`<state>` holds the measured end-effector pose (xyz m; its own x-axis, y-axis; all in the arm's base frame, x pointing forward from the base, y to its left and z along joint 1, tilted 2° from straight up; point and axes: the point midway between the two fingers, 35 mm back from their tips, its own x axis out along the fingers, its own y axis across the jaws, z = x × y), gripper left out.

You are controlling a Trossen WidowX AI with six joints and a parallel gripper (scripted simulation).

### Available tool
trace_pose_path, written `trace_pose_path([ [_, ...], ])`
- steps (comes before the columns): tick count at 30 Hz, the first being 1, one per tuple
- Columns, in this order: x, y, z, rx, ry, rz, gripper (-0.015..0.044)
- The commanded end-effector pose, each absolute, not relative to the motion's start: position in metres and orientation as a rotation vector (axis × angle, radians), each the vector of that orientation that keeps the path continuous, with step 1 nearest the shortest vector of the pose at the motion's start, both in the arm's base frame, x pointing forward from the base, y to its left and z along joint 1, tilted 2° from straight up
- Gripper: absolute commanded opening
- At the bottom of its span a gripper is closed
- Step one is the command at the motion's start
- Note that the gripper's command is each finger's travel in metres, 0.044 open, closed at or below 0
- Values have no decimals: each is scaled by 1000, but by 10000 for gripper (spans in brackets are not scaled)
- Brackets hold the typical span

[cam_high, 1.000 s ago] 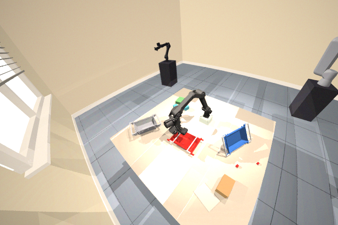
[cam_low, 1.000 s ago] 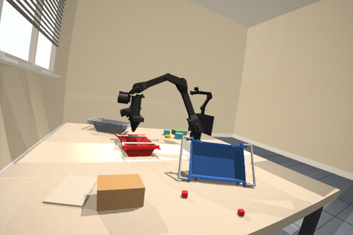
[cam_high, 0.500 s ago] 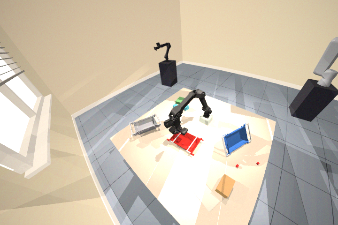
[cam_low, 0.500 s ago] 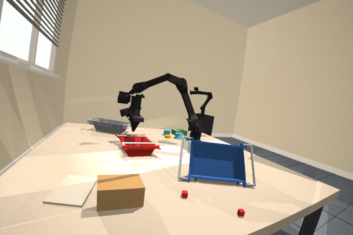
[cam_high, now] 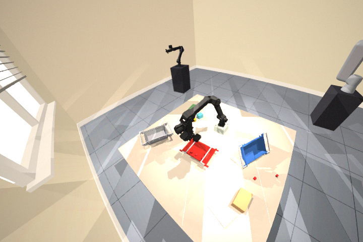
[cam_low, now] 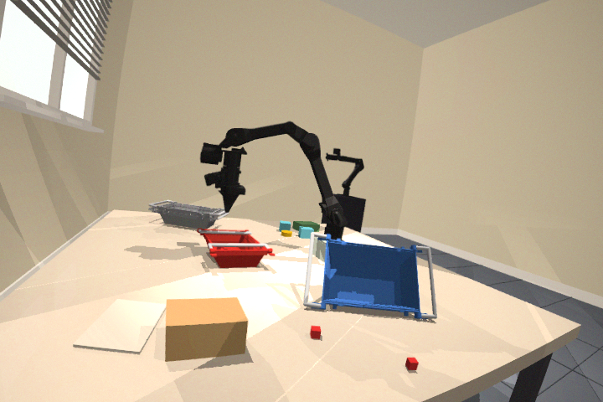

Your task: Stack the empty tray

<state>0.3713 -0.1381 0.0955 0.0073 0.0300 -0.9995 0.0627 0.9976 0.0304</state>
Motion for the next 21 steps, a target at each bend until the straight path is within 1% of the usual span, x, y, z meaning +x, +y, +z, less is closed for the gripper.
trace_pose_path([
  [1, 371, -139, 152, 60, 1519, -37, 0],
  [5, 361, -137, 199, 56, 1500, -43, 0],
  [6, 370, -136, 165, 52, 1520, -29, 0],
  [7, 373, -127, 165, 20, 1520, 3, 0],
  [11, 386, -56, 168, -233, 1505, 258, 0],
  [14, 386, -1, 170, -426, 1473, 452, 0],
  [17, 379, 55, 172, -624, 1421, 651, 0],
  [21, 357, 126, 175, -884, 1320, 914, 0],
])
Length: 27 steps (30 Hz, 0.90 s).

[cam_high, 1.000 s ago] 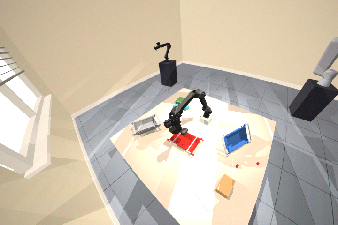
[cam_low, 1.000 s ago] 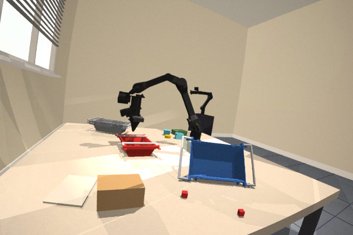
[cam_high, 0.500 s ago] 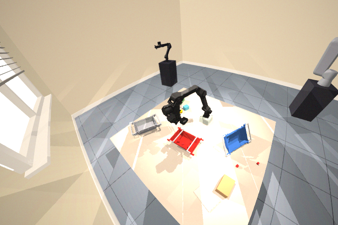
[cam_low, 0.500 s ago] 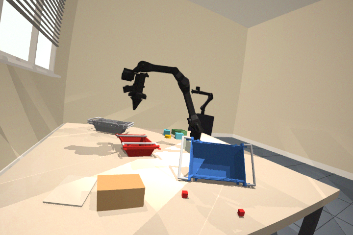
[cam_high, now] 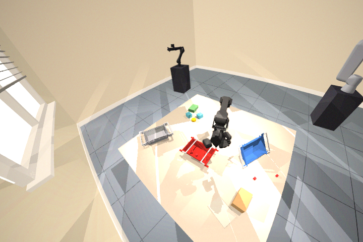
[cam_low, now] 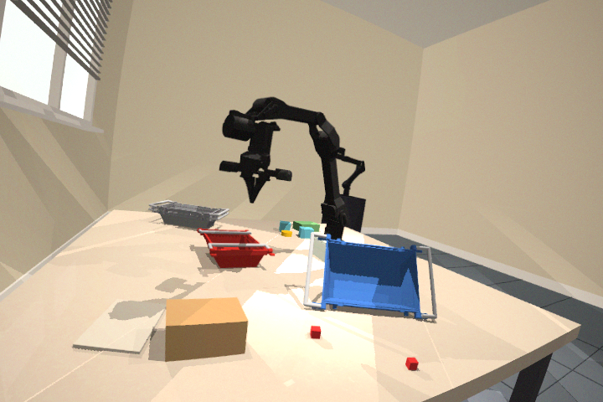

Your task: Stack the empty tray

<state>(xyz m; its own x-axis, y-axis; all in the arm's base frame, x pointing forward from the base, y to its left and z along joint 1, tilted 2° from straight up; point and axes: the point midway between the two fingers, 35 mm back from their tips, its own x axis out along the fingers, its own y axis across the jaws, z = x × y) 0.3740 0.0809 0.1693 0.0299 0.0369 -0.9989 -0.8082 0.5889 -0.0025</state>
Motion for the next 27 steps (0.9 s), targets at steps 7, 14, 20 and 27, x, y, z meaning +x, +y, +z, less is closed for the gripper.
trace_pose_path([
  [7, 292, 219, 178, -1239, 1105, 1313, 0],
  [14, 213, 290, 182, -1603, 788, 1677, 0],
  [20, 149, 326, 184, -1861, 488, 1906, 0],
  [27, 149, 326, 181, -1861, 488, 1906, 0],
])
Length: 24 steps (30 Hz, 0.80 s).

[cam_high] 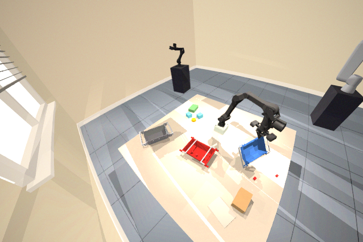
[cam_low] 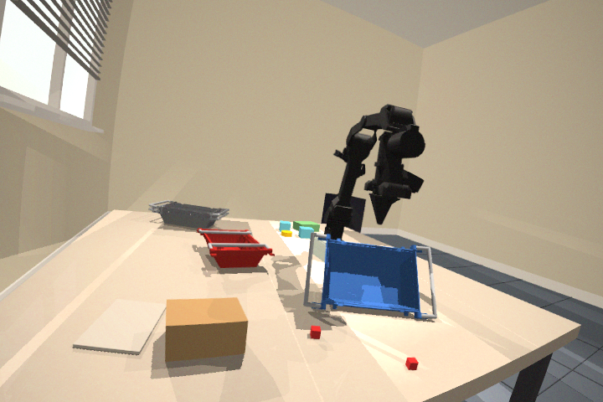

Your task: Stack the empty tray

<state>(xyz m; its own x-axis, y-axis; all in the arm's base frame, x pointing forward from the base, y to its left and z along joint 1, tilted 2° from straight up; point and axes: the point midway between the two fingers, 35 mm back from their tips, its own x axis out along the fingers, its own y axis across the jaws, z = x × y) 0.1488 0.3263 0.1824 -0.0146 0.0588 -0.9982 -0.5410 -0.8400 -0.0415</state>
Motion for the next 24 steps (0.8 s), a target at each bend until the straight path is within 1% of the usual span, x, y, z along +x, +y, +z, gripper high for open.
trace_pose_path([
  [1, 149, 327, 178, -1861, 488, 1906, 0],
  [19, 149, 331, 107, -1861, 488, 1906, 0],
  [24, 148, 330, 105, -1861, 488, 1906, 0],
])
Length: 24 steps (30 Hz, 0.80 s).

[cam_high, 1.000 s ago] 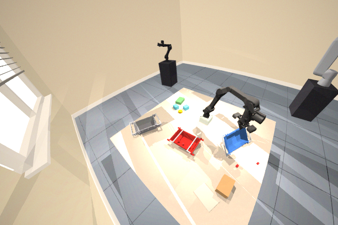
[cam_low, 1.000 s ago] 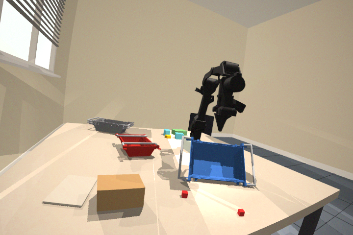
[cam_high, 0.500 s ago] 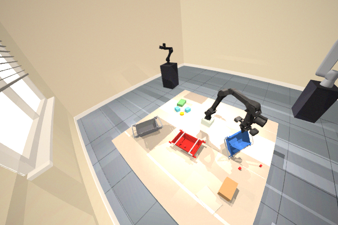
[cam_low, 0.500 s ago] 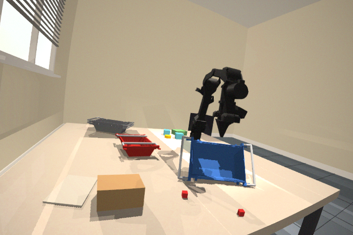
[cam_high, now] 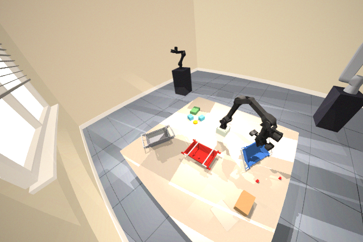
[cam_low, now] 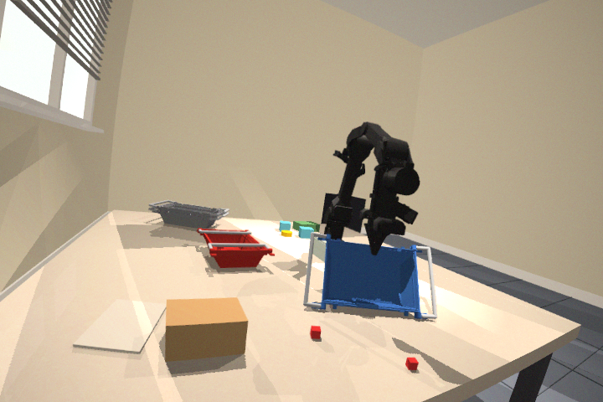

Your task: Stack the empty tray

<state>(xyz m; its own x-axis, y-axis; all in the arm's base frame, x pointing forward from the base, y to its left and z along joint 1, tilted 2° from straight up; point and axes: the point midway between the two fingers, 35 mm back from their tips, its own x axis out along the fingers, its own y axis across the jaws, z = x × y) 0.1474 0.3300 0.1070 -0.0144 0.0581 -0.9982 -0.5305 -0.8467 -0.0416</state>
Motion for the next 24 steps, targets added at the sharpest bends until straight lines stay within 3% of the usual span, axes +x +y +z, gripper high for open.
trace_pose_path([
  [1, 148, 329, 105, -1861, 488, 1906, 0],
  [24, 127, 299, 103, -1861, 491, 1908, 0],
])
